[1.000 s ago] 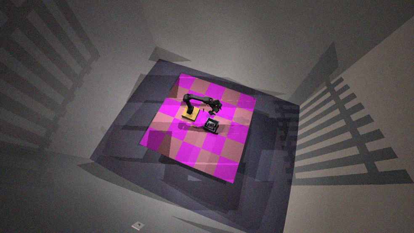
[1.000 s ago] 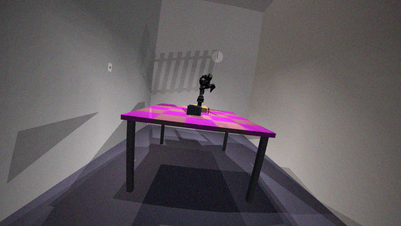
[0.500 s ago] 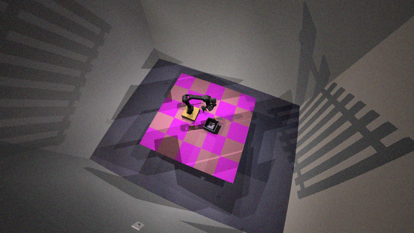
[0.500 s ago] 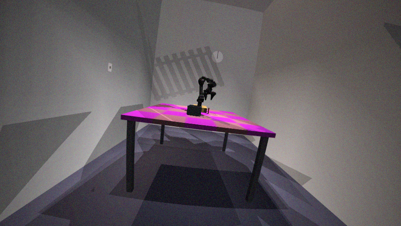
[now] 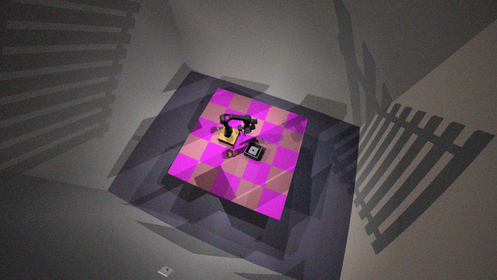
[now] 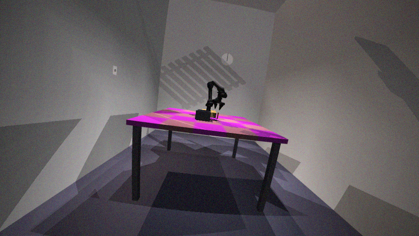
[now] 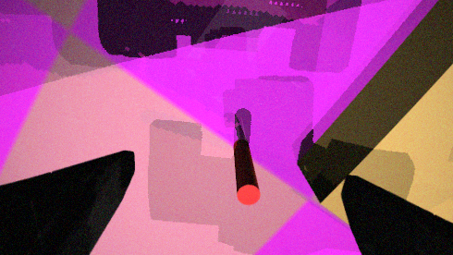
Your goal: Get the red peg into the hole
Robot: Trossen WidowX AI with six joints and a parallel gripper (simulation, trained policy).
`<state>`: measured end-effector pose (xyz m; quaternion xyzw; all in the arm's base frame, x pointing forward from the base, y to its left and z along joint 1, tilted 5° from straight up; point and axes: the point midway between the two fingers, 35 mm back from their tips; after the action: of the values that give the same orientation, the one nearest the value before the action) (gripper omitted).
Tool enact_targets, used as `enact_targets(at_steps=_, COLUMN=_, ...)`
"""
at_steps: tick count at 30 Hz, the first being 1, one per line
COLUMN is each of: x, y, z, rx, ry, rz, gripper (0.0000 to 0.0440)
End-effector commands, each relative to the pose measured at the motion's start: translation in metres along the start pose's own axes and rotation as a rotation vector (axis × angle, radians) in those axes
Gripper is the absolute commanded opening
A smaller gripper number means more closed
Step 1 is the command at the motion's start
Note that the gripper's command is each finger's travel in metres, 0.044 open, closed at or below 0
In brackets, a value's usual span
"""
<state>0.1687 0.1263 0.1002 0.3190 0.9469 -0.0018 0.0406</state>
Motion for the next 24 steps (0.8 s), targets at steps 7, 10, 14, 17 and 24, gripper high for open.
enact_targets(at_steps=7, x=0.012, y=0.003, z=0.044, rx=0.009, ry=0.027, rz=0.058, gripper=0.0440)
enact_targets(at_steps=10, x=0.015, y=0.005, z=0.058, rx=-0.007, ry=0.029, rz=0.072, gripper=0.0440)
enact_targets(at_steps=14, x=0.018, y=0.007, z=0.075, rx=-0.029, ry=0.032, rz=0.091, gripper=0.0440)
enact_targets(at_steps=17, x=0.021, y=0.007, z=0.085, rx=-0.038, ry=0.036, rz=0.106, gripper=0.0432)
enact_targets(at_steps=24, x=0.029, y=-0.001, z=0.099, rx=-0.018, ry=0.072, rz=0.143, gripper=0.0291)
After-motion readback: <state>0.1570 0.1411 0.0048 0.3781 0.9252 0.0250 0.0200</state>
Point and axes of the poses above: the point midway between the two fingers, 35 mm back from their tips, its own z axis out along the fingers, its own y axis across the jaws, x = y × z, and after that the axes turned 14 degrees about -z, right-handed
